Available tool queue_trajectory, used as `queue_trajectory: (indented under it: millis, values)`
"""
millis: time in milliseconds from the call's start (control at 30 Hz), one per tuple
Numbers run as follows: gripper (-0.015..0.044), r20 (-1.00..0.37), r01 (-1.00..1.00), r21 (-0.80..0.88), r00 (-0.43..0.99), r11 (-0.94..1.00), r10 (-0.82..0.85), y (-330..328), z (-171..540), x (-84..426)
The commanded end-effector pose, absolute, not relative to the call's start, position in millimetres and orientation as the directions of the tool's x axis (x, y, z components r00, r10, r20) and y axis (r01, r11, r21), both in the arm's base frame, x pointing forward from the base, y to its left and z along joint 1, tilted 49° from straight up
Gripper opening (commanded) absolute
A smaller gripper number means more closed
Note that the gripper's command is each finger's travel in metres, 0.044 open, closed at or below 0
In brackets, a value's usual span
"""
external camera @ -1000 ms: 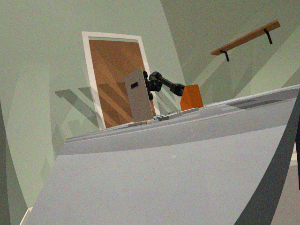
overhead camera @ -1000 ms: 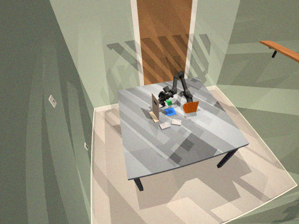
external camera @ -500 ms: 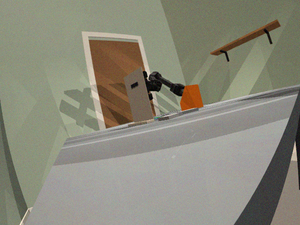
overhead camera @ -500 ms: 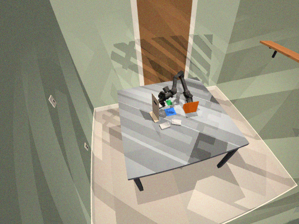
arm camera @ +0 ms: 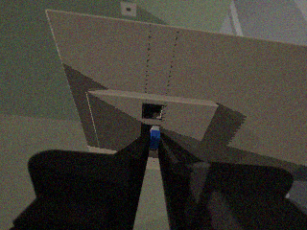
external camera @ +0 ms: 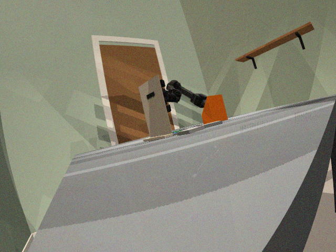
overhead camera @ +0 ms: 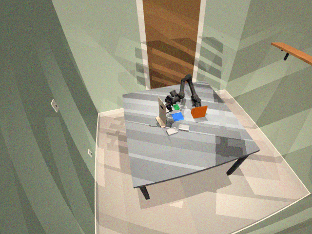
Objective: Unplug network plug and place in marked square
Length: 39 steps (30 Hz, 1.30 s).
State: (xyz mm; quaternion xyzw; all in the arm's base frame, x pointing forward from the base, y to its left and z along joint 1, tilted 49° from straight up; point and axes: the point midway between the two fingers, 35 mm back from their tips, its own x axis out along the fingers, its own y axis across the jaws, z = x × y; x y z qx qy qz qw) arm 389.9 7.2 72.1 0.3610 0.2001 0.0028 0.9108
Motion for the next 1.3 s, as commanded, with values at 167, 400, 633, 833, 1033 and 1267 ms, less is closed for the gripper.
queue_trajectory:
  millis: [167,400,633,833,1033,1267]
  values:
    - [0.0,-0.361,0.143,0.66,0.921,0.737,0.145,7,73,386]
    - [0.0,-0.361,0.143,0.66,0.921,0.737,0.145,8,74,382]
    - [0.0,-0.361,0.143,0.66,0.921,0.737,0.145,8,74,378]
    - [0.0,-0.361,0.143,0.66,0.921,0.737,0.145,9,75,375]
    - [0.0,-0.361,0.143,0.66,0.921,0.737,0.145,9,75,372]
    - [0.0,-0.362,0.143,0.66,0.921,0.737,0.145,9,75,368]
